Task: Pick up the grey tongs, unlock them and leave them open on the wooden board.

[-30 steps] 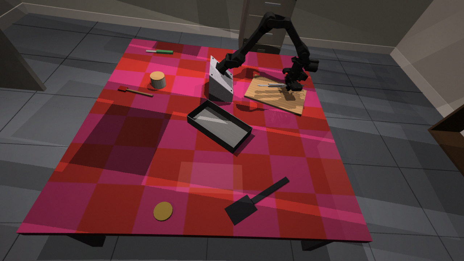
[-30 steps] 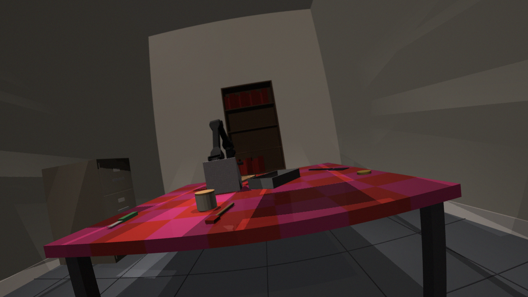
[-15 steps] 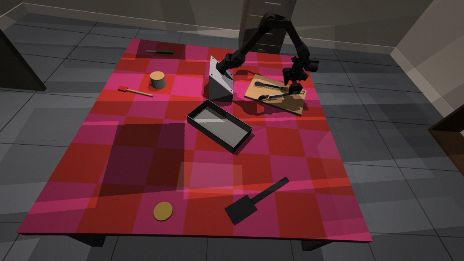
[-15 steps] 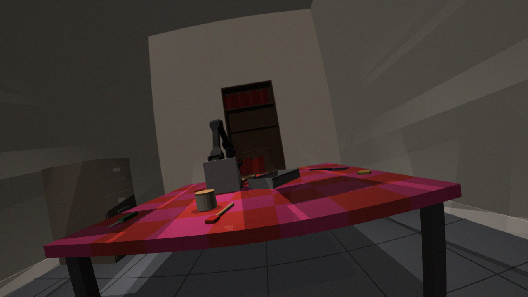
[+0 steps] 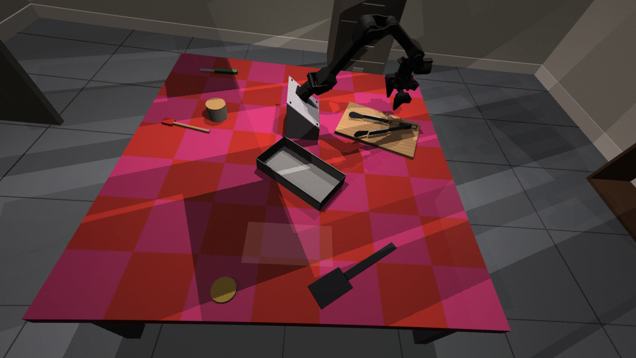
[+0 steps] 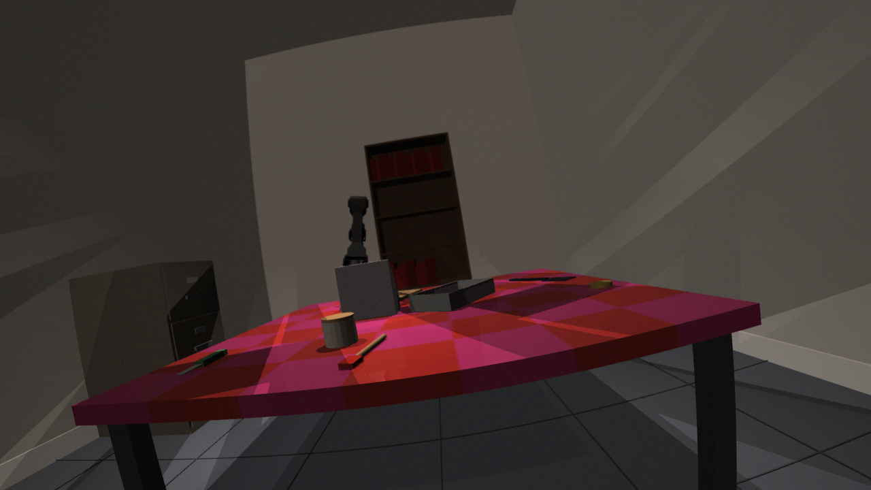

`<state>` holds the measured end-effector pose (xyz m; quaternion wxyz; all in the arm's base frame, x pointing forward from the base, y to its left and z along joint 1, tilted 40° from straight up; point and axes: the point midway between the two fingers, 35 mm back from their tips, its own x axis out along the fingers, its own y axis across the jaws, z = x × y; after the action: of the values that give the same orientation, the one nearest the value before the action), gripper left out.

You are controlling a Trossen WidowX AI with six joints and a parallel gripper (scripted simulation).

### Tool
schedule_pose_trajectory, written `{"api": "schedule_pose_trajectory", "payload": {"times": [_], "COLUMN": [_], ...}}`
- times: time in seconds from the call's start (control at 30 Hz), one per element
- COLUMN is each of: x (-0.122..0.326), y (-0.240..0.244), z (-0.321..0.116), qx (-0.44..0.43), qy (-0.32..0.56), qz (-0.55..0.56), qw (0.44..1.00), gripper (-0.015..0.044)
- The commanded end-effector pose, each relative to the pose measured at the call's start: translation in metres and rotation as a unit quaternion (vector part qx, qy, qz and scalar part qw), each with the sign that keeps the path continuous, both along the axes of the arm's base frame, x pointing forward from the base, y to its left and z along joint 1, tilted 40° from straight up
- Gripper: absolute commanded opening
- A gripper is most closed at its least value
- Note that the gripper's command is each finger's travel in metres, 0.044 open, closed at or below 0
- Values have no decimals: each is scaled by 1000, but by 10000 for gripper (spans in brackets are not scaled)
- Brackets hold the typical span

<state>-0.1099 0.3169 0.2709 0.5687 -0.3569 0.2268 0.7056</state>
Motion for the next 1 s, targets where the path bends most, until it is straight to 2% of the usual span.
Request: {"api": "schedule_pose_trajectory", "payload": {"times": [0.0, 0.27, 0.47, 0.97], "x": [-34, -45, -35, -34], "y": [-33, -49, -75, -76], "z": [19, 27, 56, 57], "qx": [11, 16, 12, 12], "qy": [4, 6, 7, 7], "qz": [-1, 0, 6, 6], "qw": [1000, 1000, 1000, 1000], "gripper": [440, 440, 440, 440]}}
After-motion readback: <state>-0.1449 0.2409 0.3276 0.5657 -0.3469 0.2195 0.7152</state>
